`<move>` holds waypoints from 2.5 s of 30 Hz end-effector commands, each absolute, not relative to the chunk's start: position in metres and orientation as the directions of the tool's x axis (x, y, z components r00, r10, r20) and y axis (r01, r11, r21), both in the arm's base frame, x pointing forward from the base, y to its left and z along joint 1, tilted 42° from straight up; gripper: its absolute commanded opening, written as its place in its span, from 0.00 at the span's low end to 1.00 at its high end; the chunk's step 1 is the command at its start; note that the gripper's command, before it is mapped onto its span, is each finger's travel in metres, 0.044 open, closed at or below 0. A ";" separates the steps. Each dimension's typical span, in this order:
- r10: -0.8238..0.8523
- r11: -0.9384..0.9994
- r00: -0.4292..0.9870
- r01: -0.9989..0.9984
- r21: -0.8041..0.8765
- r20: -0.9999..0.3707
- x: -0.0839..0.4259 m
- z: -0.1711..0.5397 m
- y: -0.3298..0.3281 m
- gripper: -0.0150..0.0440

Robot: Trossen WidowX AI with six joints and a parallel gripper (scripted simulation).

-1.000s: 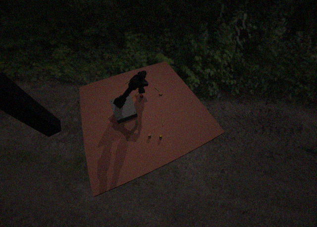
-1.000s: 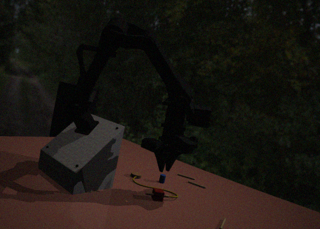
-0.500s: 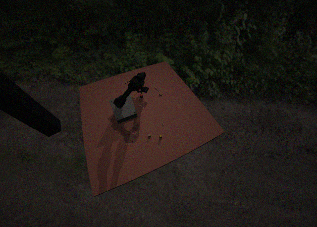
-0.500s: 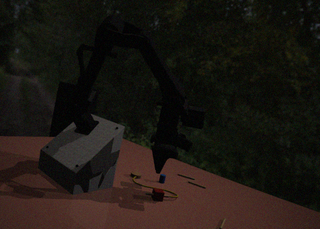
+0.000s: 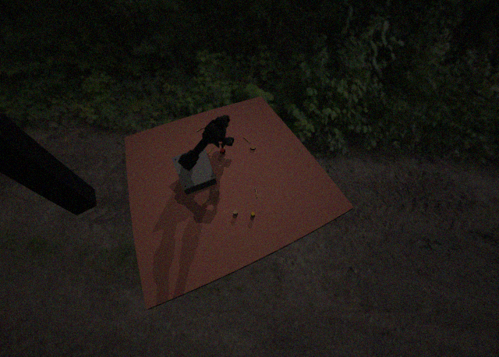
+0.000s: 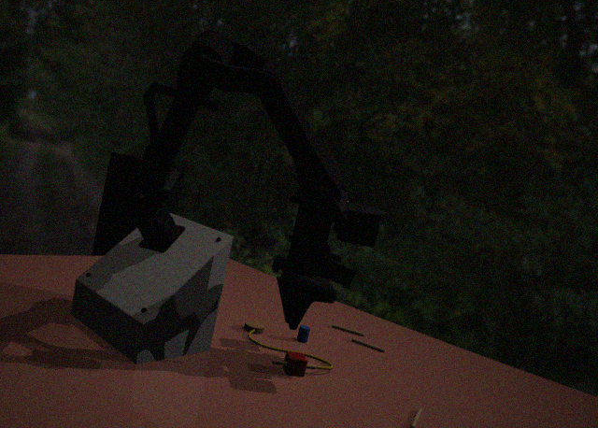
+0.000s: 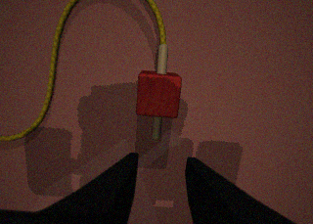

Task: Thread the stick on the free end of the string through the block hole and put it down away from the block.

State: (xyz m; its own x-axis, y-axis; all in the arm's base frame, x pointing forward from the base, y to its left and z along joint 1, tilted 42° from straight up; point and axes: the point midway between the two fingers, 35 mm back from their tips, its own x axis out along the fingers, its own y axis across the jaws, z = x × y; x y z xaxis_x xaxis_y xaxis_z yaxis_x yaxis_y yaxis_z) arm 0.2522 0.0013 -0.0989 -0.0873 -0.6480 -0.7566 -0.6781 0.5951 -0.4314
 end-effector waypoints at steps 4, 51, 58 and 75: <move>-0.652 0.592 -0.095 -0.683 -0.427 -0.752 0.249 -0.108 -0.008 0.46; -0.657 0.590 -0.097 -0.683 -0.430 -0.748 0.240 -0.153 -0.050 0.46; -0.657 0.590 -0.097 -0.683 -0.430 -0.748 0.240 -0.153 -0.050 0.46; -0.657 0.590 -0.097 -0.683 -0.430 -0.748 0.240 -0.153 -0.050 0.46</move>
